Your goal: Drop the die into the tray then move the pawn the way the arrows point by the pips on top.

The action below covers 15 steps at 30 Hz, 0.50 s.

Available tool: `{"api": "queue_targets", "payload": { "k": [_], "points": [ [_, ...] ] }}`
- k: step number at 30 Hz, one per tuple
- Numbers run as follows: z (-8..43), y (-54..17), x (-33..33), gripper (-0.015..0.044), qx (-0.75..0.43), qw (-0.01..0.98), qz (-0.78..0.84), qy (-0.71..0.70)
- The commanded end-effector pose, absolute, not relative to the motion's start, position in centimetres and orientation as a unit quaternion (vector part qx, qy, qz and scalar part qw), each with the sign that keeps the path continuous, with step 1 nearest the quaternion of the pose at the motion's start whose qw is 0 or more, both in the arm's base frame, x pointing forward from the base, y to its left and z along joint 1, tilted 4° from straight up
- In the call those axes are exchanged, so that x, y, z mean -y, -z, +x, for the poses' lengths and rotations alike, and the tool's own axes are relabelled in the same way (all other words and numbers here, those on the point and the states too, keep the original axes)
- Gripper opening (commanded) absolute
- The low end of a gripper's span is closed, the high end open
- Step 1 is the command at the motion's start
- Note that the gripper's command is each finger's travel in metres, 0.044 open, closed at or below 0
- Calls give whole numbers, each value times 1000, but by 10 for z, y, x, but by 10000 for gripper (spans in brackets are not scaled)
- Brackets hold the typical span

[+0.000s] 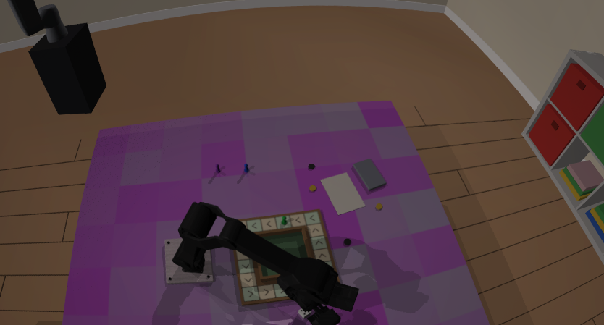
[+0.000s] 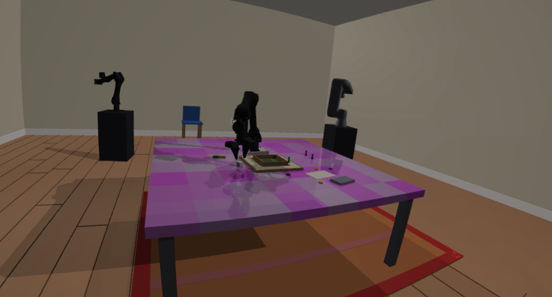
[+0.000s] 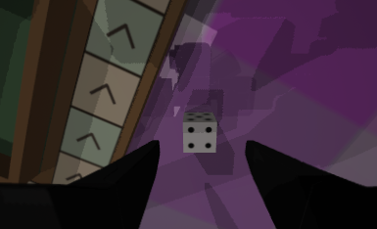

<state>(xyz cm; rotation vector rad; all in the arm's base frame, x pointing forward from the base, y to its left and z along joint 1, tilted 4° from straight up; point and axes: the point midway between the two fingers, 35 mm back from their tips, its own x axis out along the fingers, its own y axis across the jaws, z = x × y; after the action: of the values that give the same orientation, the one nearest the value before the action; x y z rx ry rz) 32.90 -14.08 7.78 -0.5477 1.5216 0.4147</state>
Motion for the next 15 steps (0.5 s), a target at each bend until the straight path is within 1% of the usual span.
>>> {"api": "queue_targets", "payload": {
  "k": [1,15],
  "points": [
    [327,-70,142,275,-679,667,-244,-186],
    [327,-48,144,275,-679,667,-244,-186]
  ]
}}
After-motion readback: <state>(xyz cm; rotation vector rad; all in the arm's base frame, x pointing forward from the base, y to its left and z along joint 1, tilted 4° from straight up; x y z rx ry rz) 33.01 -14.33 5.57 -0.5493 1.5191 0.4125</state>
